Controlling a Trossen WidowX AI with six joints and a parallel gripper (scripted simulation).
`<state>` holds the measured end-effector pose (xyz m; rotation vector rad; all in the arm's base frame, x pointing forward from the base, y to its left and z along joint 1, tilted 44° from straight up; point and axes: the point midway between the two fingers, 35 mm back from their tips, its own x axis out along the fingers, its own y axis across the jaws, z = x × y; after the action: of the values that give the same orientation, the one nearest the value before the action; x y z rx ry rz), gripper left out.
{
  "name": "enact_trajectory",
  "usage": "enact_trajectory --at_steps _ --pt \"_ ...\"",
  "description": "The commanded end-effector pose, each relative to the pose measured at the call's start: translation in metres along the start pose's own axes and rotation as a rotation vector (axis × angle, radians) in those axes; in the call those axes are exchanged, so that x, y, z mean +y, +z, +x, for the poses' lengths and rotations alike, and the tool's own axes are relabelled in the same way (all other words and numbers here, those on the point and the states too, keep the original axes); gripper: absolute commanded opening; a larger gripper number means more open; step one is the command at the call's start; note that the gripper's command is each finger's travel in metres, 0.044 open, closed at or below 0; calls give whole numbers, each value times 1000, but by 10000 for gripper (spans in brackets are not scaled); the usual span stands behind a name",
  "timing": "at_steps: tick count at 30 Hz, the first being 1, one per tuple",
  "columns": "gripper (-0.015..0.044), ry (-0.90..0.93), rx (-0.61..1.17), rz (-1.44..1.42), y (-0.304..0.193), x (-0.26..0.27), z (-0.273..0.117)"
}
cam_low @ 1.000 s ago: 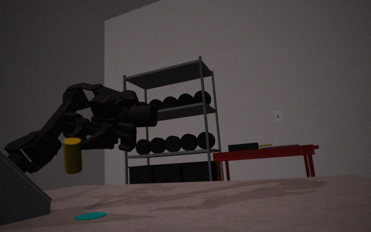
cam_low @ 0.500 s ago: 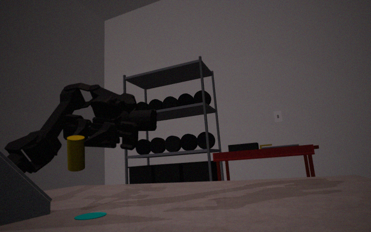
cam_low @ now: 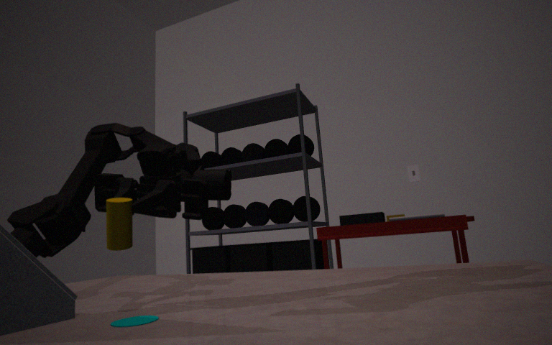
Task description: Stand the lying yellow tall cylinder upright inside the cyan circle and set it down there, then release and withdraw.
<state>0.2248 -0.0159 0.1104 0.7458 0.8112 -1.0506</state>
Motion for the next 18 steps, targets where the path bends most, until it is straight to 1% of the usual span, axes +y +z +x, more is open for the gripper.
enact_trajectory --at_steps 1,18 --pt "105 23 -29 22 2 1 -2" --pt "105 107 -117 88 4 5 -11"
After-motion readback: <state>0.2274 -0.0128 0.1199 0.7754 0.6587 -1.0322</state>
